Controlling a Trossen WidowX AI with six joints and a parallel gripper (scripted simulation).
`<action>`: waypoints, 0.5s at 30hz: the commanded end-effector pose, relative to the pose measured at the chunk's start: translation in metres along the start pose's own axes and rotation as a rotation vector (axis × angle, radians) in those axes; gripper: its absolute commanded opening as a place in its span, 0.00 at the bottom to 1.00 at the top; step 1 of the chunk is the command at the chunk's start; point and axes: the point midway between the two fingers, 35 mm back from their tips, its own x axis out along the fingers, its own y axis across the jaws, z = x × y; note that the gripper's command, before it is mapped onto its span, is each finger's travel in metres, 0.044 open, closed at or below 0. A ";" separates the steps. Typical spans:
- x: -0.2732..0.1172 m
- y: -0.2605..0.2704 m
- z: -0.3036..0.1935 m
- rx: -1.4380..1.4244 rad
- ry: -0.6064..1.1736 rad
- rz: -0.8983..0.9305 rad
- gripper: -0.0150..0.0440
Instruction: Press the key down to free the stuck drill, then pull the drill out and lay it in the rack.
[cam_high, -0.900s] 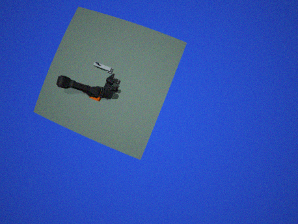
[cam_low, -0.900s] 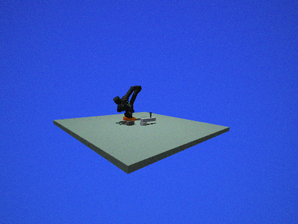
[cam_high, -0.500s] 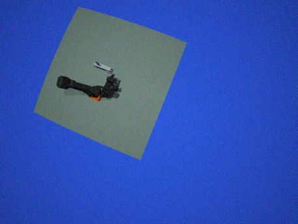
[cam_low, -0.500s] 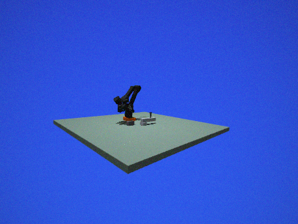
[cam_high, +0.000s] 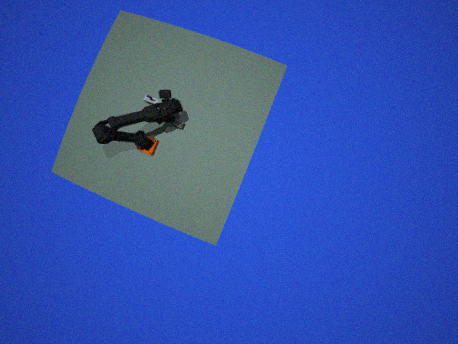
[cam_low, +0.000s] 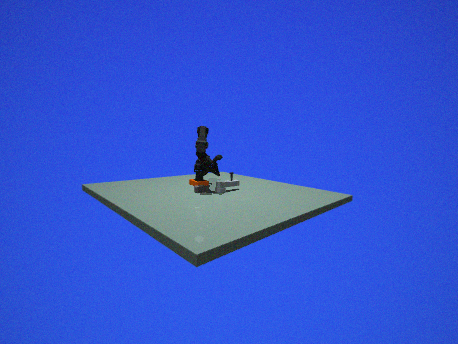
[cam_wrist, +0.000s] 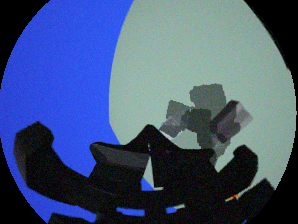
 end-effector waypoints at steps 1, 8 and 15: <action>0.014 0.014 -0.021 -0.175 0.071 -0.151 0.25; 0.029 0.035 -0.074 -0.595 0.226 -0.444 0.25; 0.023 0.053 -0.128 -1.088 0.369 -0.699 0.25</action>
